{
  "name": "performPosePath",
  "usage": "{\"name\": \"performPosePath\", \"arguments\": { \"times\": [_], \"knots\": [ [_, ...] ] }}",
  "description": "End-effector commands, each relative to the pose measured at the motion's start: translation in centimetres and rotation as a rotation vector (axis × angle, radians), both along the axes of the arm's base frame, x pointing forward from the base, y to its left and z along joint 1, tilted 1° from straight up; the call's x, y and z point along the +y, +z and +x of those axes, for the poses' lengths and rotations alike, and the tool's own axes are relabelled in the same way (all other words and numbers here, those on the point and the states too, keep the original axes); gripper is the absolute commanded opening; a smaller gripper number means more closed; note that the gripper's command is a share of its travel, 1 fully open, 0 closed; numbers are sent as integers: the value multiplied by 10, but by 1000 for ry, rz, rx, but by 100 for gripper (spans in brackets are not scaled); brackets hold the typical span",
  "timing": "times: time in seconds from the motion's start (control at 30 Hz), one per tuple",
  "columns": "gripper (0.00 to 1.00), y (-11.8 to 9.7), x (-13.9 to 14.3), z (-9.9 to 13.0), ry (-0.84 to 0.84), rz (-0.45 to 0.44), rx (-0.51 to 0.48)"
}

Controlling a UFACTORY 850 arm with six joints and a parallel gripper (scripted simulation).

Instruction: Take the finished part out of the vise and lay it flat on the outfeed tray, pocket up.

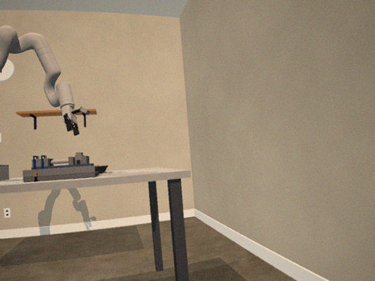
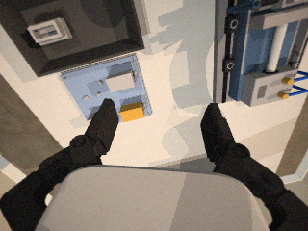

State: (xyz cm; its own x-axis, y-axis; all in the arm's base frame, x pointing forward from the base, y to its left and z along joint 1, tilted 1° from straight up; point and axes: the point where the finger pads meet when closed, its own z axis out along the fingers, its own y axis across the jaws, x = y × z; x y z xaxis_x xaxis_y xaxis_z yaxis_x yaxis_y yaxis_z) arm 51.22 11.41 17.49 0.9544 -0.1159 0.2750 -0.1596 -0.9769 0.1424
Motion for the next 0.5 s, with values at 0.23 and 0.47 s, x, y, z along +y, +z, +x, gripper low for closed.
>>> {"name": "performPosePath", "arguments": {
  "times": [0.23, 0.47],
  "knots": [
    [100, -12, -64, 36, -361, 78, 38],
    [100, -20, -97, 49, -543, 119, 49]
  ]
}}
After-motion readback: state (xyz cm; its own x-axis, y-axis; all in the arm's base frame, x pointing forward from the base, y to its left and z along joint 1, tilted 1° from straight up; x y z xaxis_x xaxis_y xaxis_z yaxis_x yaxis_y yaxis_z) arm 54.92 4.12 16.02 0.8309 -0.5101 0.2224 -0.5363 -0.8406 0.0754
